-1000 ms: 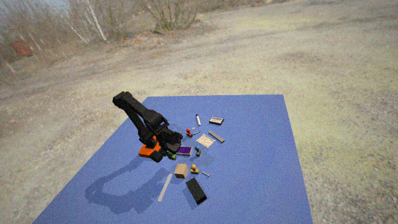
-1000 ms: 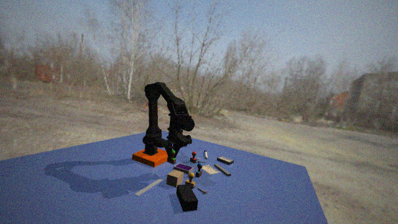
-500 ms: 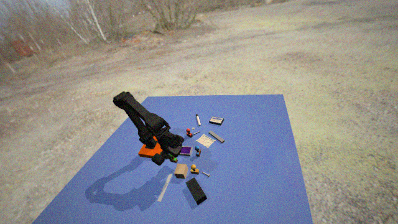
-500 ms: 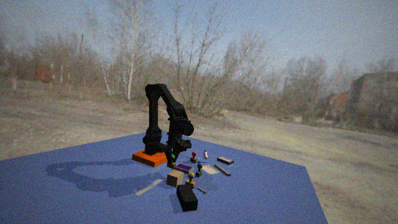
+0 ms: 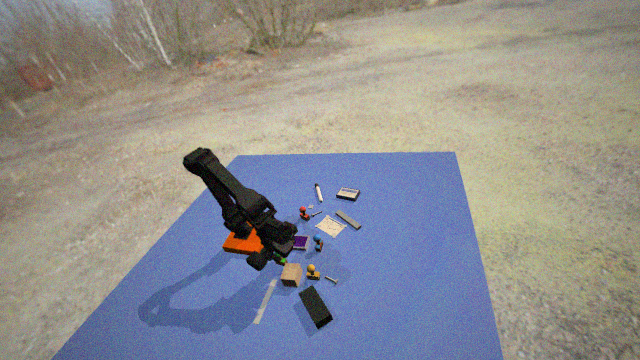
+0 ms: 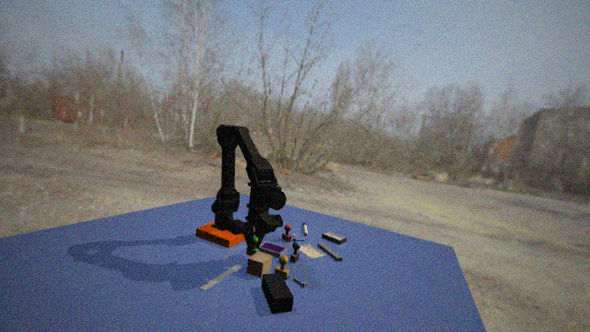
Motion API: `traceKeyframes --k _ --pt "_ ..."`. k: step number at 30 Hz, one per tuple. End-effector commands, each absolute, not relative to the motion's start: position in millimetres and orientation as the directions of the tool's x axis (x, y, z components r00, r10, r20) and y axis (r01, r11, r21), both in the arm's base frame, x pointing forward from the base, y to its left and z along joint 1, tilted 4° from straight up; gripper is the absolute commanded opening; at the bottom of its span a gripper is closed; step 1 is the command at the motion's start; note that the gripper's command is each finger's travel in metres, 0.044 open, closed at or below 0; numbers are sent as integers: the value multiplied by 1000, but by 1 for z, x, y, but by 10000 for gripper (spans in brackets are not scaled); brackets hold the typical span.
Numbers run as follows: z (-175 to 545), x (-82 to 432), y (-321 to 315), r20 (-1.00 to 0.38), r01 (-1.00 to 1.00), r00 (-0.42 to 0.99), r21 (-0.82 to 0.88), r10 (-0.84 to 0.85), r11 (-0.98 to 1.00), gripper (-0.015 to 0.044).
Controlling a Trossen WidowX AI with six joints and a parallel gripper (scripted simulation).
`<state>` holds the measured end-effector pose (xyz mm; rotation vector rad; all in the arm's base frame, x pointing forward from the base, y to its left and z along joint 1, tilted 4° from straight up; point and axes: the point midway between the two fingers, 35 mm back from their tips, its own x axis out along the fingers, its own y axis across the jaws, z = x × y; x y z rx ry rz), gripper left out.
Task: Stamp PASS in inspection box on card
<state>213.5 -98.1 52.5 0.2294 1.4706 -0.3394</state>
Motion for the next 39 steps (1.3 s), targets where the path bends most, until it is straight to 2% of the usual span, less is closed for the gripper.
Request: traceKeyframes --k 1,13,23,27,34,39 --pt "43 211 -97 -996 355 51 -50 -72 933 0" --pt "35 210 -97 -996 355 51 -50 -72 933 0" --pt "38 212 -98 -995 360 59 -54 -81 931 250" --pt "47 213 -98 -995 360 59 -54 -80 931 250" --pt "146 208 -89 -996 356 52 -50 -73 933 250" --pt "155 206 -88 -996 355 51 -49 -72 933 250"
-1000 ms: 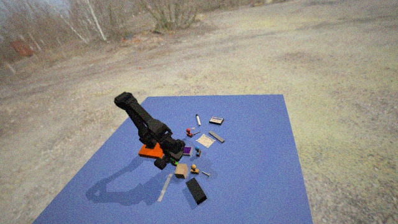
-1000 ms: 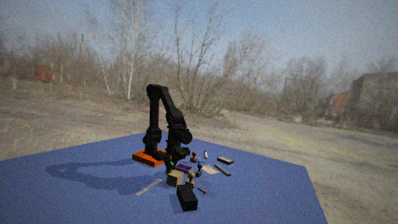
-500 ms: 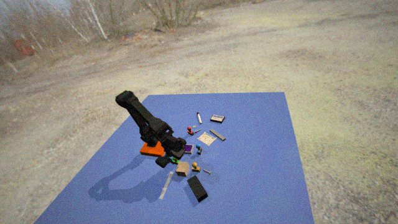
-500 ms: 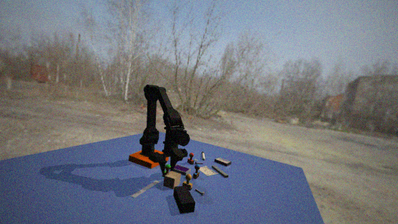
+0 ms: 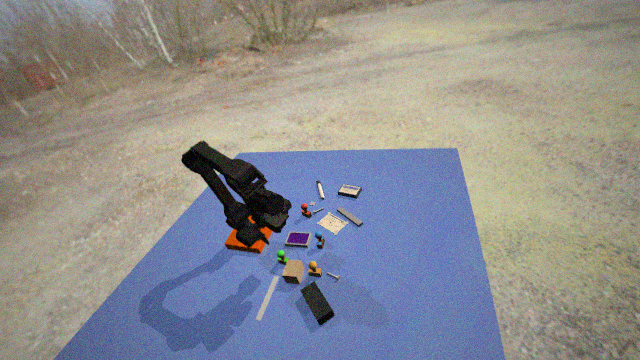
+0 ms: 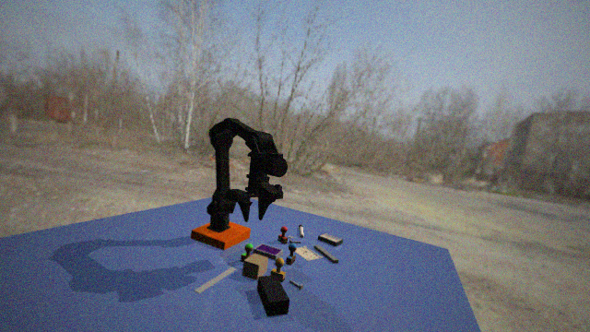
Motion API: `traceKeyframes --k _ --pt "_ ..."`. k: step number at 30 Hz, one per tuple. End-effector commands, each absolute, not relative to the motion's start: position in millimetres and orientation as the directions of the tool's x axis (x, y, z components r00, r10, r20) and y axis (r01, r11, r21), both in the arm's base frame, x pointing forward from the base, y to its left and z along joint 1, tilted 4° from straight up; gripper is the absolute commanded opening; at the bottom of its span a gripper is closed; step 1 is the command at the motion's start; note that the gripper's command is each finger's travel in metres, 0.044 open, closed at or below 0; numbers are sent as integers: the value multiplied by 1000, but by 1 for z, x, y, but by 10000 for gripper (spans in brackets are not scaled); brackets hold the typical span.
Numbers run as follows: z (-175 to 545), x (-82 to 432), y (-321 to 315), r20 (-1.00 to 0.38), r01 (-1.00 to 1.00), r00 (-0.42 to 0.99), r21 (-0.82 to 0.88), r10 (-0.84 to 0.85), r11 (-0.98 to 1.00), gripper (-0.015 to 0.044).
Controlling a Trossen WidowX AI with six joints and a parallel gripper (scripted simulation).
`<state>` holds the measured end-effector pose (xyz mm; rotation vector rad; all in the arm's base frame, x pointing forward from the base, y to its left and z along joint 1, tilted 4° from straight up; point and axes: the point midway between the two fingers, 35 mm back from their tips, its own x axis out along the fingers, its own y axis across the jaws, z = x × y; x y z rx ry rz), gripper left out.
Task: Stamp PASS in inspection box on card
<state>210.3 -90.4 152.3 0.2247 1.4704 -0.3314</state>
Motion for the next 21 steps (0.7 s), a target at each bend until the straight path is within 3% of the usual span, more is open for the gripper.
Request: traceKeyframes --k 1,21 --pt "155 206 -88 -996 355 51 -49 -72 933 250" --pt "155 206 -88 -996 352 50 -52 -75 935 250"
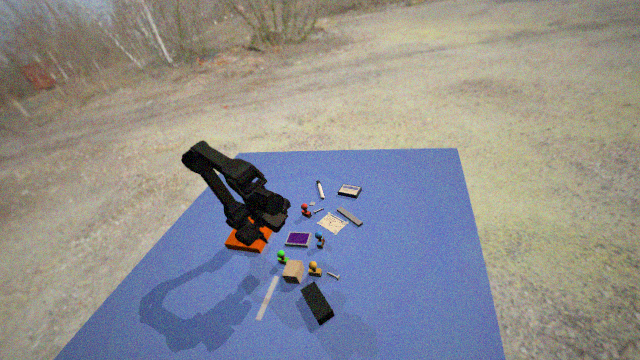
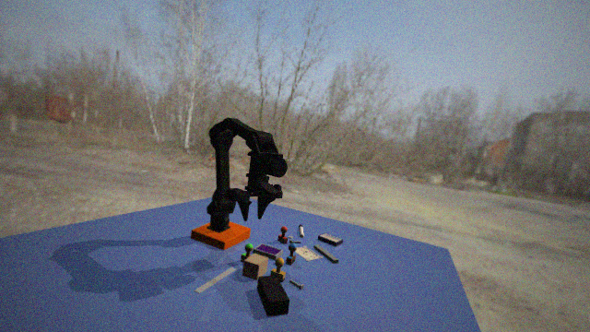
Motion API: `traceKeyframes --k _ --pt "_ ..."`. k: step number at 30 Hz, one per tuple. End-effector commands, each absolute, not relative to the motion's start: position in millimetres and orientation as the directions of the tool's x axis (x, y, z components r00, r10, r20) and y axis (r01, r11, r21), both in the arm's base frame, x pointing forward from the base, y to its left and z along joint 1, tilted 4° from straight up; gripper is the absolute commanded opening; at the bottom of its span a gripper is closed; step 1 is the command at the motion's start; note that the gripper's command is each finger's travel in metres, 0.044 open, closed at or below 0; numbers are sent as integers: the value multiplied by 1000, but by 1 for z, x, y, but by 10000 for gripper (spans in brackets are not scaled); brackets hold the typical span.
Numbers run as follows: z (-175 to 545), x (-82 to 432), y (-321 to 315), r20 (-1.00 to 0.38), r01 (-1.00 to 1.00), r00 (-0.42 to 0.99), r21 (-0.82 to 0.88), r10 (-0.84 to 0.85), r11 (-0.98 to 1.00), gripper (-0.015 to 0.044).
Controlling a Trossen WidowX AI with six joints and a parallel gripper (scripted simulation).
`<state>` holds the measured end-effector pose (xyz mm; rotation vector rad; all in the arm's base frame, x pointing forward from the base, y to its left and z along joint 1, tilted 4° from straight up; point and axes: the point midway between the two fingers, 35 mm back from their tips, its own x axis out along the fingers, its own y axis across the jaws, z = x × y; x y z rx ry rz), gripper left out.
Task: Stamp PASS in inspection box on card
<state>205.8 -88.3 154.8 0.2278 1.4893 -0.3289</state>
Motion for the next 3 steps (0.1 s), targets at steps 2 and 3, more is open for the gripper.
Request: traceKeyframes --k 2,3 --pt "155 206 -88 -996 352 50 -52 -75 935 250" --pt "155 206 -88 -996 352 50 -52 -75 935 250"
